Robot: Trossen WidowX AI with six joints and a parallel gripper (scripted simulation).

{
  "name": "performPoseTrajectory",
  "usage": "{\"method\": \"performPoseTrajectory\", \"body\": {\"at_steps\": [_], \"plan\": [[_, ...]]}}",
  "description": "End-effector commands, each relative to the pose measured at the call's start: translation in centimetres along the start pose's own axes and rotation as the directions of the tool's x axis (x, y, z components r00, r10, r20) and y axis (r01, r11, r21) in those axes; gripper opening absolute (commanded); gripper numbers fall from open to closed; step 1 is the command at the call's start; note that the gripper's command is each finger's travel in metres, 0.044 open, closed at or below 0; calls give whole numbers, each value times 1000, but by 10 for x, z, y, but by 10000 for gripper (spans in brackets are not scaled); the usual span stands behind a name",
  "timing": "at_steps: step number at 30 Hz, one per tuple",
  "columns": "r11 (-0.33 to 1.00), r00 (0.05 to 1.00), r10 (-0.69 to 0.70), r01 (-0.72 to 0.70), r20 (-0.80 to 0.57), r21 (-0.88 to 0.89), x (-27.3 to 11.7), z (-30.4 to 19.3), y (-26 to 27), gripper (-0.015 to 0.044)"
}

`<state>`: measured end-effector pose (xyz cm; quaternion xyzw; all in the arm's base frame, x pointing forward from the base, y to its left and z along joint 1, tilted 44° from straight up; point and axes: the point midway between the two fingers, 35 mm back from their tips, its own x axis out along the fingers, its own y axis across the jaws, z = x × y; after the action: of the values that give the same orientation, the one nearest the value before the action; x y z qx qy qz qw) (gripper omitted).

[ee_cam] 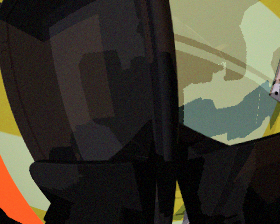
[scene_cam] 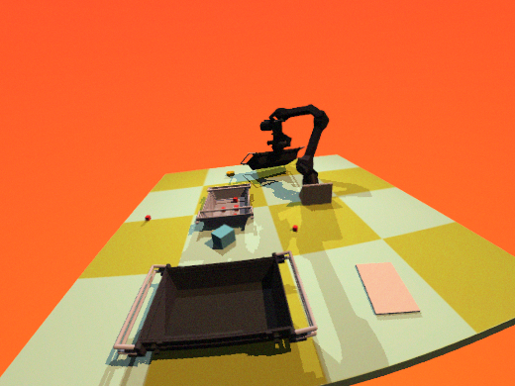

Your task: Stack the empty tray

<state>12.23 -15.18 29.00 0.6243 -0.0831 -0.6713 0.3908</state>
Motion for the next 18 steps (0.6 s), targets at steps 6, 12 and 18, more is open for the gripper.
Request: {"method": "performPoseTrajectory", "body": {"at_steps": [6, 12, 18], "plan": [[997, 999, -9, 6, -38, -81, -1, -34, 9, 0], [989, 998, -31, 23, -51, -144, 1, -58, 8, 0], [978, 997, -51, 37, -60, -207, 2, -82, 6, 0]]}}
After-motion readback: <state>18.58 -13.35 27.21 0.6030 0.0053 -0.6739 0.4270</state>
